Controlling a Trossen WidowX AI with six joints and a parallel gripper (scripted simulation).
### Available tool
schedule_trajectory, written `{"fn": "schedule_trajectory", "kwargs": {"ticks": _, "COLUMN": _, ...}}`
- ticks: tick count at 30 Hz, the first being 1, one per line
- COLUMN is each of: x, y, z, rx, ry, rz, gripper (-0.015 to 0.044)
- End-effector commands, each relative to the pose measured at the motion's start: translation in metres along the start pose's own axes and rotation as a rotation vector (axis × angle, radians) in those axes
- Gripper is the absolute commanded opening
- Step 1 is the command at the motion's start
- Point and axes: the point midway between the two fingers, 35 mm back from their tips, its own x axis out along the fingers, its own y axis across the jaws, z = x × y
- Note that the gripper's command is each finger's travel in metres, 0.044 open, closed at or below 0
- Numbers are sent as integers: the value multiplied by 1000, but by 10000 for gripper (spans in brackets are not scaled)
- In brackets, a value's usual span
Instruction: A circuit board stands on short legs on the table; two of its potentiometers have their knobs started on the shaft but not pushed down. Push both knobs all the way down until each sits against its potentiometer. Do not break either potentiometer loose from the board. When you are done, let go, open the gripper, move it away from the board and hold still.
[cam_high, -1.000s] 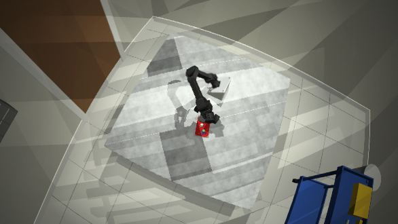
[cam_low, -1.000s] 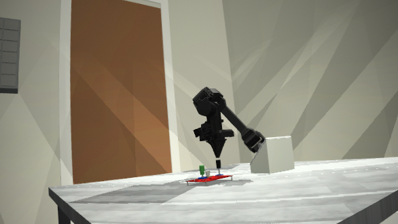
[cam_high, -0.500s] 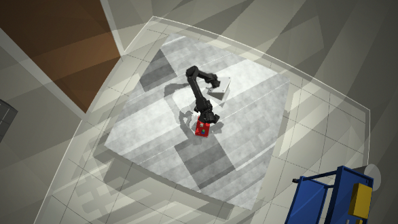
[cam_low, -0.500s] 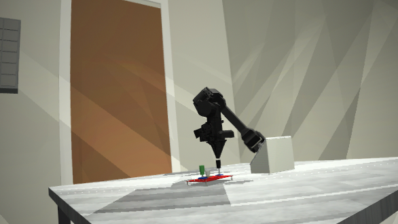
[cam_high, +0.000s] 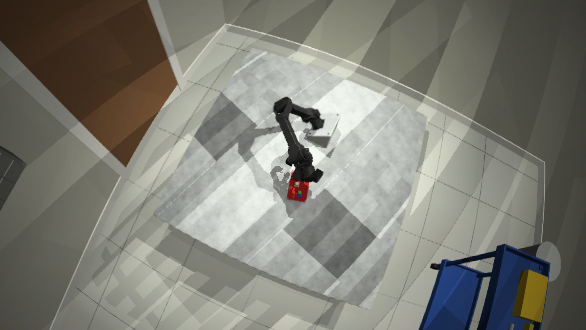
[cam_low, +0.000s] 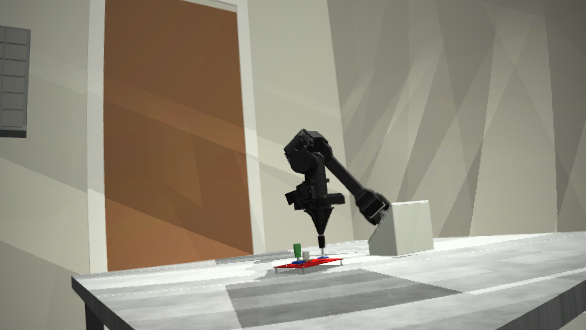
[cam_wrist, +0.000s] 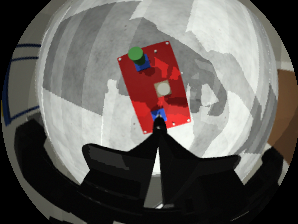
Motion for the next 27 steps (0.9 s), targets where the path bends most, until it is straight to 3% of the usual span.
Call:
{"fn": "schedule_trajectory", "kwargs": {"ticks": 1, "x": 2, "y": -1, "z": -1, "rx": -7, "ry": 0, "rz": -6, "gripper": 0}}
{"fn": "schedule_trajectory", "kwargs": {"ticks": 27, "x": 5, "y": -1, "z": -1, "rx": -7, "ry": 0, "rz": -6, "gripper": 0}}
